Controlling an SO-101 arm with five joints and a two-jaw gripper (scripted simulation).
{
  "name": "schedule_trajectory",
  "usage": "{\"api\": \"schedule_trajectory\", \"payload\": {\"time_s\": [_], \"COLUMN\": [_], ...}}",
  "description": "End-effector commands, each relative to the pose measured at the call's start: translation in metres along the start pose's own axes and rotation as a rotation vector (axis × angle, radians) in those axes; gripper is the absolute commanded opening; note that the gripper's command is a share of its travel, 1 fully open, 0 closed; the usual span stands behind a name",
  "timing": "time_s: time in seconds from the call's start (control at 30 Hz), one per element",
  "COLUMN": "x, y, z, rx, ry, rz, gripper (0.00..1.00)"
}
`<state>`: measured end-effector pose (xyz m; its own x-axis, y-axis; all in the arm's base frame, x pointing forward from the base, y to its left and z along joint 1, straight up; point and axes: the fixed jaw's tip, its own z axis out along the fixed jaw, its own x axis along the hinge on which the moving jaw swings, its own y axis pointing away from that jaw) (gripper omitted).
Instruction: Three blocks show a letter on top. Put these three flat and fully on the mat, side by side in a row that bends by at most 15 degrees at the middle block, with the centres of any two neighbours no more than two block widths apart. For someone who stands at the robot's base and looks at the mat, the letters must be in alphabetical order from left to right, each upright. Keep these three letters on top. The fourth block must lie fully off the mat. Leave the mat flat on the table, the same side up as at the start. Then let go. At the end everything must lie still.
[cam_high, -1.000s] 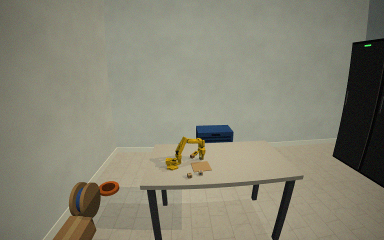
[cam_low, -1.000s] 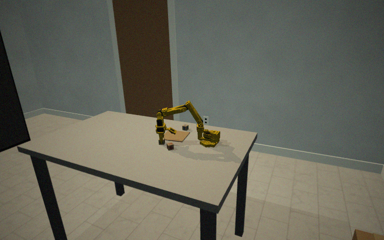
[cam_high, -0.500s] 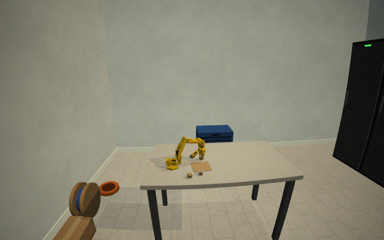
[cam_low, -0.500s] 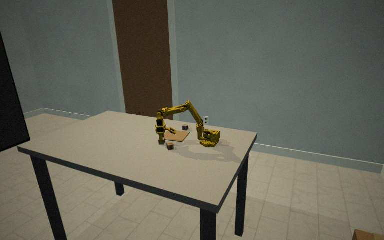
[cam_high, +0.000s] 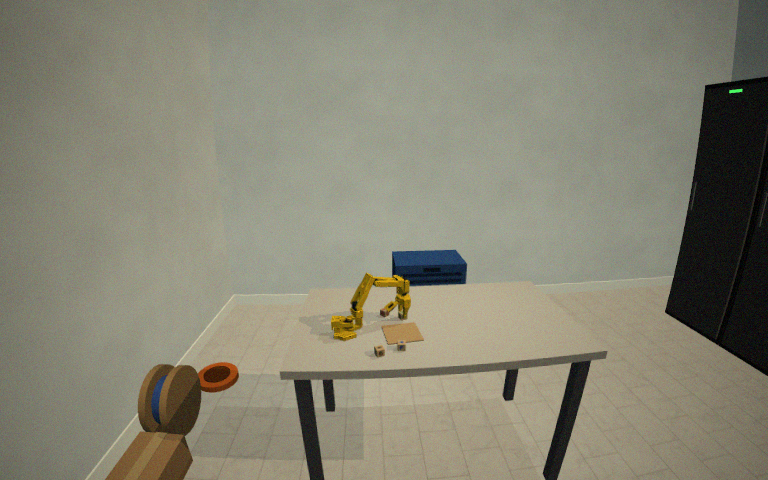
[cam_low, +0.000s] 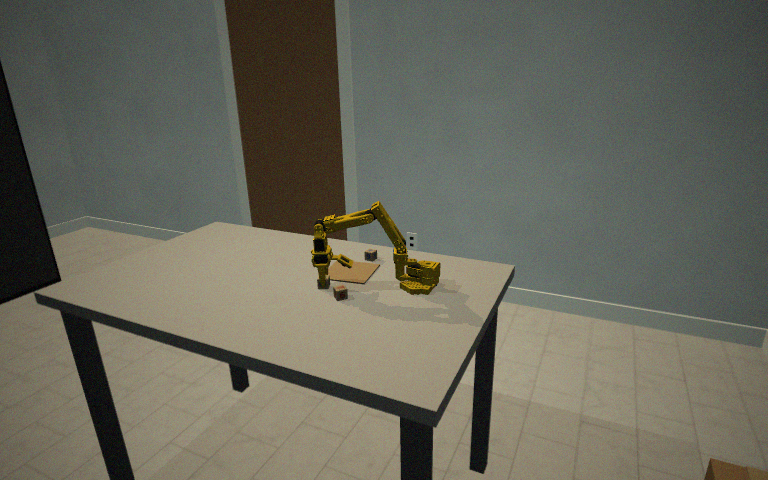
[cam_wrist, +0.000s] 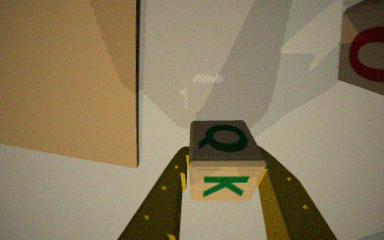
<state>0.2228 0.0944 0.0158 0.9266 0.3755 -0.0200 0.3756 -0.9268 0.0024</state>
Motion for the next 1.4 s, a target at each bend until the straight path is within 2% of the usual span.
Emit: {"api": "schedule_trajectory", "payload": {"time_s": [0.0, 0.17, 0.23, 0.43, 0.57, 1.0, 1.37], "x": [0.017, 0.016, 0.016, 0.013, 0.011, 0.011, 0.008], "y": [-0.003, -0.002, -0.002, -0.002, -0.001, -0.001, 0.002], "z": [-0.037, -0.051, -0.051, -0.068, -0.074, -0.076, -0.076], "rx": [0.010, 0.010, 0.010, 0.011, 0.011, 0.012, 0.019], "ry": [0.153, 0.164, 0.164, 0.177, 0.182, 0.188, 0.180], "rz": [0.000, 0.000, 0.000, 0.000, 0.000, 0.009, 0.116], "gripper": [0.00, 0.00, 0.00, 0.00, 0.00, 0.00, 0.00]}}
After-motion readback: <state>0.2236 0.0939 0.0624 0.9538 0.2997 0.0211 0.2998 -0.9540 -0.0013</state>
